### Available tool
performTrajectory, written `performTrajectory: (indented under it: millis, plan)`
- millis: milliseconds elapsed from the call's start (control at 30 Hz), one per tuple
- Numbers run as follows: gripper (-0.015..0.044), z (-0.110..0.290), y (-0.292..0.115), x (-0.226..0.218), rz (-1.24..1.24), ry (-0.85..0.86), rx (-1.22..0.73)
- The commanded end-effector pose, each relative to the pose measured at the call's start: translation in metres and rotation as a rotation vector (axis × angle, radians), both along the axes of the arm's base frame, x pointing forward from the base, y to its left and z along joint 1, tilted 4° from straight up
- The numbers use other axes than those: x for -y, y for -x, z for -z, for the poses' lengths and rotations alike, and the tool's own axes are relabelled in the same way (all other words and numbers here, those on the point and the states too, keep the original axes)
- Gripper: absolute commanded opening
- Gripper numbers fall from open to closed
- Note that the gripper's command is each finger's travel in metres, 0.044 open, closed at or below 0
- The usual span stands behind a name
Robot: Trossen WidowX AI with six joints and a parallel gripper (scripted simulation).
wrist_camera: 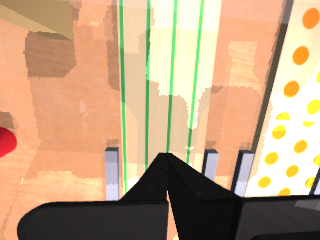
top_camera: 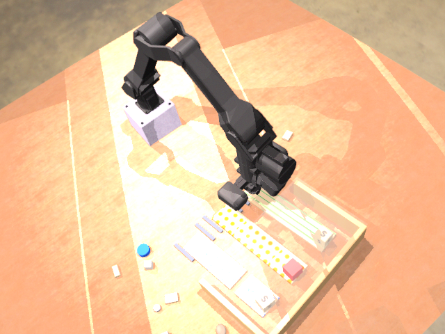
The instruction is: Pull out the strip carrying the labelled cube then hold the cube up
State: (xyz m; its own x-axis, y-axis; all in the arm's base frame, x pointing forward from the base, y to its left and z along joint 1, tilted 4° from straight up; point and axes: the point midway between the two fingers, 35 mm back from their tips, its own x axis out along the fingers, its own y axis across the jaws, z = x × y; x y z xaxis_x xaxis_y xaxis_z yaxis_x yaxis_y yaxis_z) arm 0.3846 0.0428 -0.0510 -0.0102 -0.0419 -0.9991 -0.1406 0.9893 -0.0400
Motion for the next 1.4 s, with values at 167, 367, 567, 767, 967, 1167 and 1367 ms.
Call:
performTrajectory:
  millis: [167,367,567,767,967,1167,1367]
  plan:
    - [0.0000,0.003,0.000,0.000,-0.002,-0.004,0.000]
    - [0.0000,0.003,0.000,0.000,-0.002,-0.004,0.000]
    - [0.0000,0.004,0.001,0.000,-0.002,-0.004,0.000]
    - [0.0000,0.004,0.010,0.001,-0.002,-0.004,-0.001]
    - [0.0000,0.004,0.020,0.003,-0.002,-0.004,-0.002]
    - [0.0000,0.005,0.029,0.004,-0.002,-0.004,-0.003]
    - [0.0000,0.001,0.023,0.003,-0.002,-0.004,-0.002]
